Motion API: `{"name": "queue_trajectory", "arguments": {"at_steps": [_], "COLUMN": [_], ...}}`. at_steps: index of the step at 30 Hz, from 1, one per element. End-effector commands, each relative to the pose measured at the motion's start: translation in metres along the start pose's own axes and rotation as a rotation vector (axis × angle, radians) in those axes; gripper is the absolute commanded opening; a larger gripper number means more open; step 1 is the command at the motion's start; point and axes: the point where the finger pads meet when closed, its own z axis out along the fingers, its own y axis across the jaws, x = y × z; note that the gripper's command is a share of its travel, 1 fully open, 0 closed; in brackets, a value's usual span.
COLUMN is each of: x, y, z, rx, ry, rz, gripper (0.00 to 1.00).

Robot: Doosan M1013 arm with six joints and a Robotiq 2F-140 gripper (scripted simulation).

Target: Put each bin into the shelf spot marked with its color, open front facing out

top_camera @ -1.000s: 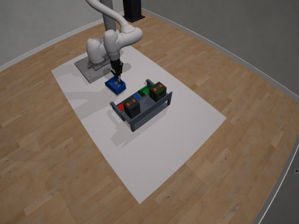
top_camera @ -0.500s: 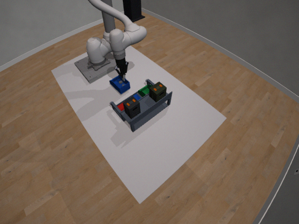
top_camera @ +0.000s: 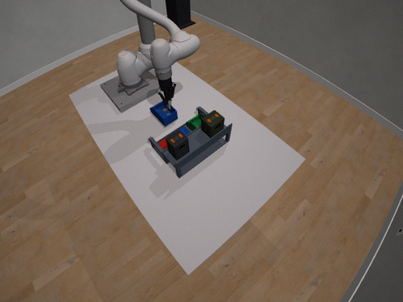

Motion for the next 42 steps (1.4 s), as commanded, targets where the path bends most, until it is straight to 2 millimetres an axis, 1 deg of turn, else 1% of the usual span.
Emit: {"name": "queue_trajectory", "arguments": {"at_steps": [1, 23, 28, 37, 39, 42], "x": [0.0, 0.002, 0.01, 0.032, 0.032, 0.037], "y": [0.0, 0.0, 0.0, 0.0, 0.0, 0.0], "z": [0.0, 0.0, 0.0, 0.0, 0.0, 0.0], "rx": [0.0, 0.0, 0.0, 0.0, 0.0, 0.0], "ry": [0.0, 0.0, 0.0, 0.0, 0.0, 0.0], "rz": [0.001, 0.001, 0.001, 0.001, 0.001, 0.001], "gripper": [0.1, 0.1, 0.1, 0.1, 0.1, 0.1]}}
